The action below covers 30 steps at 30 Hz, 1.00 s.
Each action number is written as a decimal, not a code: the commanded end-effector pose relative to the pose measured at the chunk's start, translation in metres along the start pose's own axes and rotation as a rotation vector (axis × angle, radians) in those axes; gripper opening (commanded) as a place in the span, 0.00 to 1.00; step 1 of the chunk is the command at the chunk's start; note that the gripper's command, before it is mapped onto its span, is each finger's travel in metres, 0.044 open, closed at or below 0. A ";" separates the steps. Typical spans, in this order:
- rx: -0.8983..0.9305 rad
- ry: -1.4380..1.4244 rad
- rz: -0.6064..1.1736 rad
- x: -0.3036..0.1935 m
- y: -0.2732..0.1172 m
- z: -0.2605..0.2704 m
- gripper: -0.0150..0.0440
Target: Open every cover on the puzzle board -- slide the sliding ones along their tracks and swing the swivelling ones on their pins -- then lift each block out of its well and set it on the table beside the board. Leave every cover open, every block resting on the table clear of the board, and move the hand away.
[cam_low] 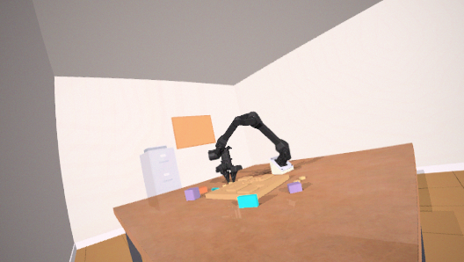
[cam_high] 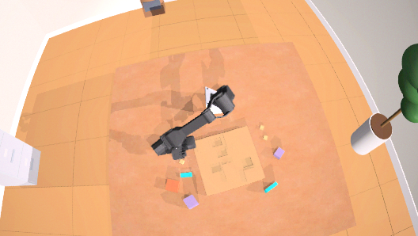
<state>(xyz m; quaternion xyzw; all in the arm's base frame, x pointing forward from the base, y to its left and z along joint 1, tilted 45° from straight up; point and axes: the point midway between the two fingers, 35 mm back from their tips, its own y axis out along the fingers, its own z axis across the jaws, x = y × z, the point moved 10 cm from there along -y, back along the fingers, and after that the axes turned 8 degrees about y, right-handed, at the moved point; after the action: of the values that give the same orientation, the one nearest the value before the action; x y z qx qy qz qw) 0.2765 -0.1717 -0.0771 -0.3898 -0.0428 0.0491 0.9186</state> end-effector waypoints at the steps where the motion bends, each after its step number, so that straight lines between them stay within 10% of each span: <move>1: 0.000 -0.001 0.000 0.000 0.000 0.000 0.75; 7: 0.000 0.000 0.000 0.000 -0.002 0.000 1.00; 30: 0.004 0.010 0.000 -0.001 -0.075 0.000 1.00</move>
<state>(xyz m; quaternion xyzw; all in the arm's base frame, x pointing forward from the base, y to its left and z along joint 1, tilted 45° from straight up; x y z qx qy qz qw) 0.2778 -0.2165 -0.0325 -0.3829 -0.0326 0.0462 0.9221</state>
